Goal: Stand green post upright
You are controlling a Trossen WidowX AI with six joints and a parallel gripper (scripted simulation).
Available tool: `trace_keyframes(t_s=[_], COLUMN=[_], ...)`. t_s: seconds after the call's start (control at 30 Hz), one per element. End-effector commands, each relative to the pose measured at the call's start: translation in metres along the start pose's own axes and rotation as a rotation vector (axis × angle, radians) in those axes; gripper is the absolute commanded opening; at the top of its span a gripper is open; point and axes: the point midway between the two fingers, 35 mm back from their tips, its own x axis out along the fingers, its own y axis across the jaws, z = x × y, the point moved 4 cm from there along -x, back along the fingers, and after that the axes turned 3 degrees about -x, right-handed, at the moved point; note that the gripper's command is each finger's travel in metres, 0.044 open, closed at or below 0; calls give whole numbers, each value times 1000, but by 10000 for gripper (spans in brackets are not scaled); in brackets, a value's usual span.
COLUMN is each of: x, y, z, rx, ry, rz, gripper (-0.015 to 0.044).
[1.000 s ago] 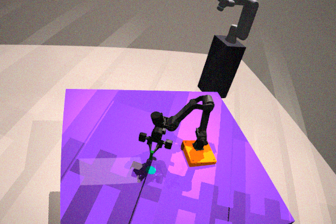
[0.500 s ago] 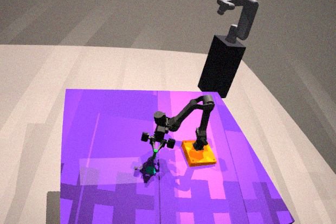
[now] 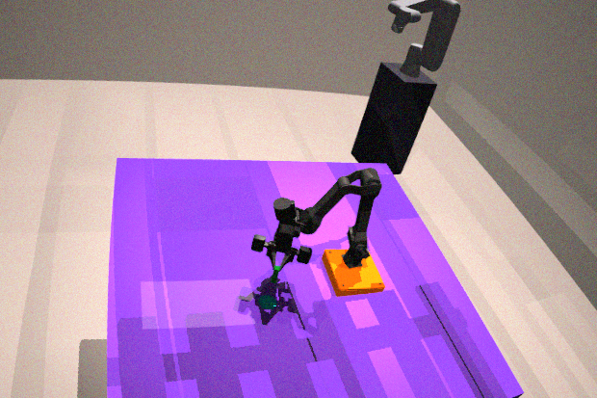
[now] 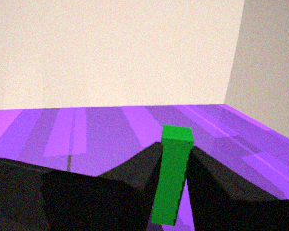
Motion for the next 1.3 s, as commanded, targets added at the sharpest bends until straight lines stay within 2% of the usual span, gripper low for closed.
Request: trace_keyframes(t_s=[0.0, 1.27], x=[0, 10], y=[0, 9], z=[-2, -105], rx=[3, -2], ry=[-2, -2], rz=[4, 2], gripper=[23, 23])
